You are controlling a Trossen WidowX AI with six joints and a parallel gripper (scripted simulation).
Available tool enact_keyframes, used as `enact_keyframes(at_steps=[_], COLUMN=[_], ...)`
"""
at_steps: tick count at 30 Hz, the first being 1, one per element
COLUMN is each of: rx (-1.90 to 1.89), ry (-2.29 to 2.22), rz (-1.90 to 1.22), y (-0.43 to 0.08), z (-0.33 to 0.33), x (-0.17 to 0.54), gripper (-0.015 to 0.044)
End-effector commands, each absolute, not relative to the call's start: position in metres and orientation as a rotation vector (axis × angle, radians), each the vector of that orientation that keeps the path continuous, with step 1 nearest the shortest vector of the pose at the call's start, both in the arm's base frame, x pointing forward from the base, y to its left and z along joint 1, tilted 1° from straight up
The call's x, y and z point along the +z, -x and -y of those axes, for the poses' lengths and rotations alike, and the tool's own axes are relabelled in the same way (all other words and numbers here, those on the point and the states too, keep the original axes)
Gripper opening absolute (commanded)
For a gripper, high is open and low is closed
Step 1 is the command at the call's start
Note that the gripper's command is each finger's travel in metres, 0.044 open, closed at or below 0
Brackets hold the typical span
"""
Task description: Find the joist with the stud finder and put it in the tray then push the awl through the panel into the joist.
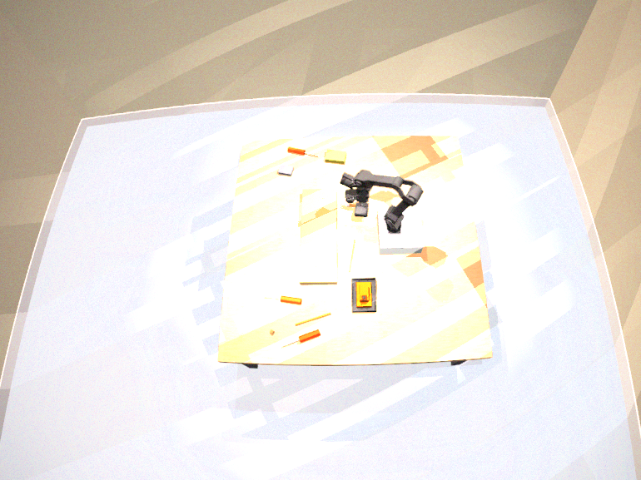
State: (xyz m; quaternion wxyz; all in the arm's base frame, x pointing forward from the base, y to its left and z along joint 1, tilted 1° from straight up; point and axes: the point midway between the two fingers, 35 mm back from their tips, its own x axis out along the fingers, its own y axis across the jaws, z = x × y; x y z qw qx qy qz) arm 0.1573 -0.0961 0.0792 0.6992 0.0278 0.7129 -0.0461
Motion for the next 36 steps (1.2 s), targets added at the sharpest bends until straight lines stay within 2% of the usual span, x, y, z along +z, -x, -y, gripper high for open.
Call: enact_keyframes(at_steps=[1,18,36], rx=[-0.195,-0.556,-0.744], ry=[-0.163,-0.684,-1.264], rz=[-1.524,-1.176,-0.774], y=[-0.164,-0.197,-0.228], z=[0.096,0.101,0.106], x=[0.079,0.082,0.098], gripper=[0.0000,0.0000,0.0000])
